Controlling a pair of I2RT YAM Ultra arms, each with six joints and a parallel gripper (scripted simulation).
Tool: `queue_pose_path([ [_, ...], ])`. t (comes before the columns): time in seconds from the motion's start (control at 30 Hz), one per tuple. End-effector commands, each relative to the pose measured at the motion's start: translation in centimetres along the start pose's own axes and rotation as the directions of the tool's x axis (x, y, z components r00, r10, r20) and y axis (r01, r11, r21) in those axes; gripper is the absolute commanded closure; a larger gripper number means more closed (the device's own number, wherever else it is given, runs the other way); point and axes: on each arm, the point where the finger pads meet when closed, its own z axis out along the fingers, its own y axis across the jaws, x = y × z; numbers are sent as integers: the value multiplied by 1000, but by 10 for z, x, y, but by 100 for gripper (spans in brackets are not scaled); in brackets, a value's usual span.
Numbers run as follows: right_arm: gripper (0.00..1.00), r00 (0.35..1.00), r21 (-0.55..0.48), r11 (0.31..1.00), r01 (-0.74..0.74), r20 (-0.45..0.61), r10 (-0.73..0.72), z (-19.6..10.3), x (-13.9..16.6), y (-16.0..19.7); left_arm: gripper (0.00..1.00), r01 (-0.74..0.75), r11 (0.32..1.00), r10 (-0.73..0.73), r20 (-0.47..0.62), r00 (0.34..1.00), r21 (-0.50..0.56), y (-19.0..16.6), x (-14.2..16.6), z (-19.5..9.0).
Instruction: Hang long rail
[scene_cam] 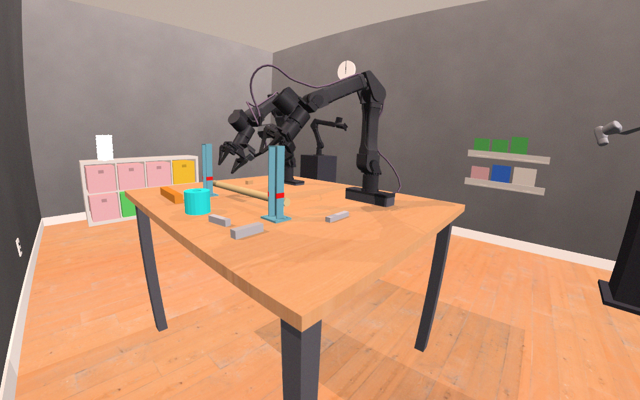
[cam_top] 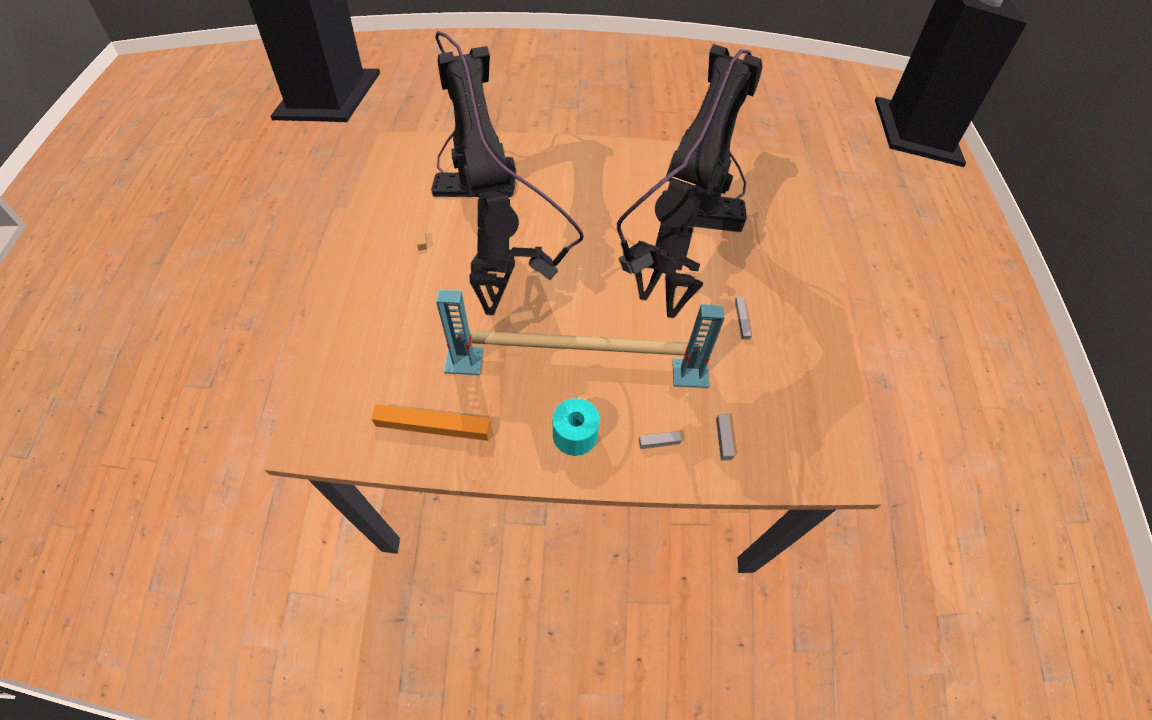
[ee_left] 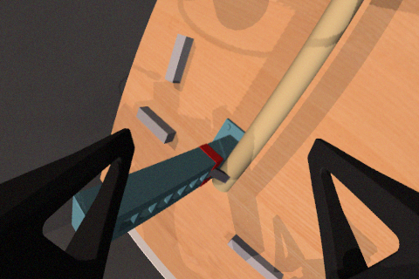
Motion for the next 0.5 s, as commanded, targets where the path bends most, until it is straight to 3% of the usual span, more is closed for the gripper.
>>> queue_pose_path([
  [0.0, 28, 1000, 15, 1000, -12, 9, 12, -4, -2, -6, 0, 237, 971, -236, 61, 970, -18, 28, -14, -27],
  [0.27, 28, 1000, 15, 1000, -12, 9, 12, -4, -2, -6, 0, 552, 834, -550, 89, 831, -4, 61, -5, -53],
  [0.33, 28, 1000, 15, 1000, -12, 9, 12, -4, -2, -6, 0, 552, 834, -550, 89, 831, -4, 61, -5, -53],
  [0.47, 28, 1000, 15, 1000, -12, 9, 12, -4, -2, -6, 0, 708, 707, -707, 43, 706, 7, 68, 14, -62],
])
